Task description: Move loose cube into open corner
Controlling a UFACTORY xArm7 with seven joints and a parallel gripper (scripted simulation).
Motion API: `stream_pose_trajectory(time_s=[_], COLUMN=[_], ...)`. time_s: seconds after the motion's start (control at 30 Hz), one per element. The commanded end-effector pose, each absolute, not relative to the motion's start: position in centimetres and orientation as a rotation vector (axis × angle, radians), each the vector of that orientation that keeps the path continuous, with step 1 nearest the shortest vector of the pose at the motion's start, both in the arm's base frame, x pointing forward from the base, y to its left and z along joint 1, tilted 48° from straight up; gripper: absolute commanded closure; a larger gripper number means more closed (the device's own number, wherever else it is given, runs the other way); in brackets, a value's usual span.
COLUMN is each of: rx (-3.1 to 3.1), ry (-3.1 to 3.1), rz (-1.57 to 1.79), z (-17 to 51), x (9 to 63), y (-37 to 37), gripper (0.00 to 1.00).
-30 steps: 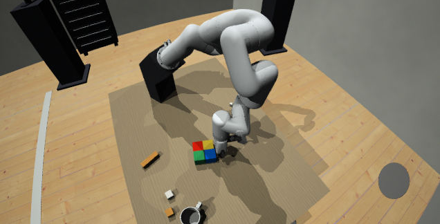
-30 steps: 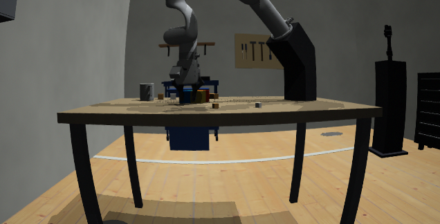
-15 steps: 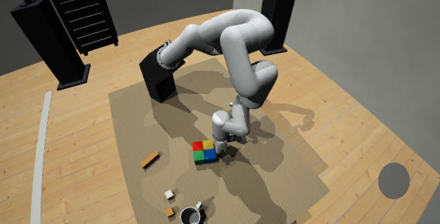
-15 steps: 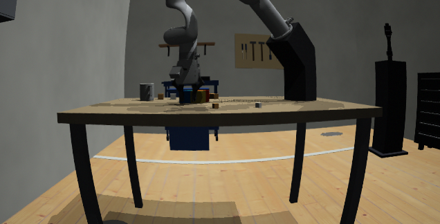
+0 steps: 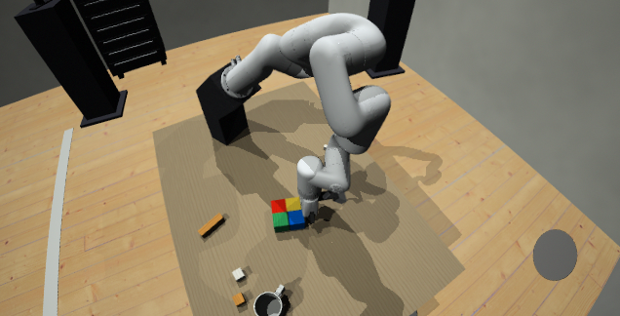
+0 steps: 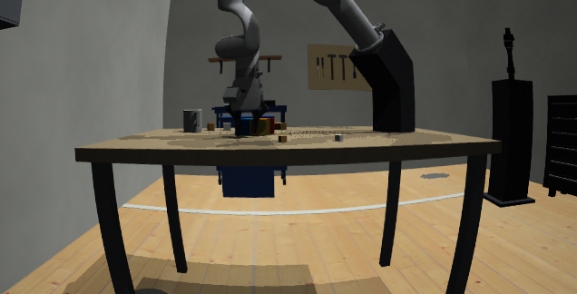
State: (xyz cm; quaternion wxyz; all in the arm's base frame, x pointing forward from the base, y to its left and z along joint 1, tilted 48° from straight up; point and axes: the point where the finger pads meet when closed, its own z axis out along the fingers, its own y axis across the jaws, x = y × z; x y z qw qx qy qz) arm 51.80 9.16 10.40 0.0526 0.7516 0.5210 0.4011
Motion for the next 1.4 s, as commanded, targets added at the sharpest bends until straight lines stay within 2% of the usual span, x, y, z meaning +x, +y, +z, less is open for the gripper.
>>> stream_pose_trajectory(time_s=[0.0,1.37], rx=[2.284,2.284], ry=[1.582,1.582], rz=[1.22,1.22], z=[10.45,10.18], x=[51.83,51.77], y=[9.06,8.66], gripper=[0.5,0.5])
